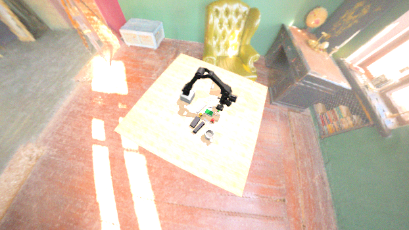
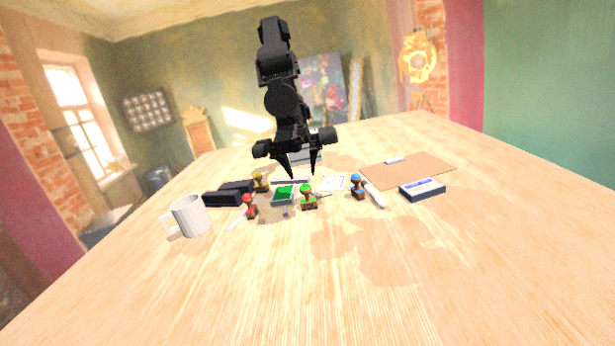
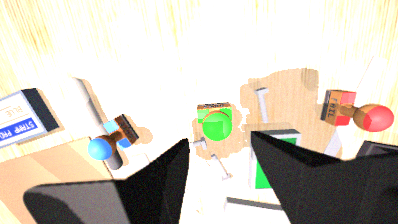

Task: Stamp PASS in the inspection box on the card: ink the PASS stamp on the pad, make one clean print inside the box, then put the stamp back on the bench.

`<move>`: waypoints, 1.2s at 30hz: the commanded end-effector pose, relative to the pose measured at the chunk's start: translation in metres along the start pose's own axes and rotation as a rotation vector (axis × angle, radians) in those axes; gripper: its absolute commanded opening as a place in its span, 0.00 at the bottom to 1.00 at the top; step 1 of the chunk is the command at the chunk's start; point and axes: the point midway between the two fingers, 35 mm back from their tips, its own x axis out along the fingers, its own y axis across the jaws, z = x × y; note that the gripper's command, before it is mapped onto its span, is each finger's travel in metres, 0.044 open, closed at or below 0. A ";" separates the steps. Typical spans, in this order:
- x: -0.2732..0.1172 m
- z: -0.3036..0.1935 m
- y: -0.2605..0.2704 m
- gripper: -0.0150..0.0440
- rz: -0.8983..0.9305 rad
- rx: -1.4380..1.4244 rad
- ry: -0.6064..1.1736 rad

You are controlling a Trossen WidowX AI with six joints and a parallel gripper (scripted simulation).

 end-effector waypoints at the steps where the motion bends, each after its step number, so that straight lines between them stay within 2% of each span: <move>1: 0.011 -0.003 0.001 0.64 0.005 0.006 0.013; 36: 0.065 -0.003 -0.001 0.64 0.005 0.006 0.014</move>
